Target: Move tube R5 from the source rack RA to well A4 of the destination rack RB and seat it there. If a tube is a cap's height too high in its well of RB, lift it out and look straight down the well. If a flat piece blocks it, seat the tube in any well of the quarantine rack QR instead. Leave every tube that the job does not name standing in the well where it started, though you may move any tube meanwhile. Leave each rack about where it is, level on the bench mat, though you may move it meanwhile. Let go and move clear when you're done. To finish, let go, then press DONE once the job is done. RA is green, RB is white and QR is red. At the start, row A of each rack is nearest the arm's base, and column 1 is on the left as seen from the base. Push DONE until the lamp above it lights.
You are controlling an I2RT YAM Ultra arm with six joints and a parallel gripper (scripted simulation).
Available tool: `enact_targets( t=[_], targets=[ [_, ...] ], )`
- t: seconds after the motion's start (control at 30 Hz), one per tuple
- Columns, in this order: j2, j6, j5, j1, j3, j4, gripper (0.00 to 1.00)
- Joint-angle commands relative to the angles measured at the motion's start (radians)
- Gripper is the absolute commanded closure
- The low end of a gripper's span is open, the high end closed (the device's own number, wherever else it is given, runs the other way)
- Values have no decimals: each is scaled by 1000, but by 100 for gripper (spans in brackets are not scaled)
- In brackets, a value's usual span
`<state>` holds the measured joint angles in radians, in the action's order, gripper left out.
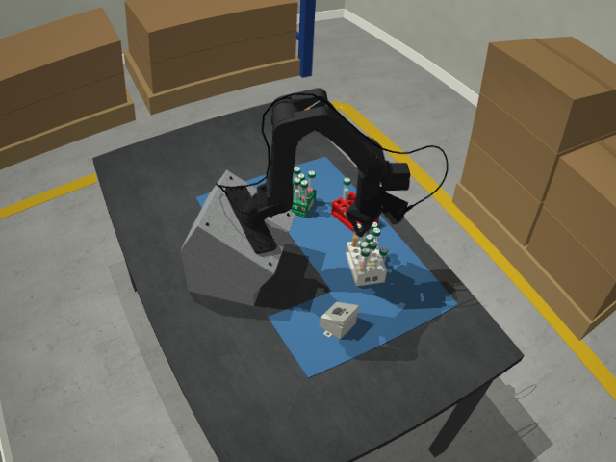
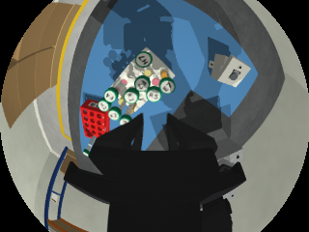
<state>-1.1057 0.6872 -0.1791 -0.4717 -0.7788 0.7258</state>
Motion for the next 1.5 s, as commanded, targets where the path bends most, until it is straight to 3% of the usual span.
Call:
enact_targets(
  t=[0.0,0.3,0.53,0.73,0.8,0.83,1.1,1.3,1.37,1.47],
  targets=[
    [49,20,-20,19,-50,71,70],
    [77,31,-27,32,-68,121,70],
    [45,27,-20,25,-63,111,70],
    [16,18,-121,242,-14,127,70],
    [16,18,-121,242,-14,127,70],
    [3,31,-141,288,-54,124,70],
    [-86,28,-242,552,-53,125,70],
    [-187,200,-292,720,-77,120,70],
    [-187,200,-292,720,-77,120,70],
    [-248,282,-311,795,-100,113,70]
  ],
)
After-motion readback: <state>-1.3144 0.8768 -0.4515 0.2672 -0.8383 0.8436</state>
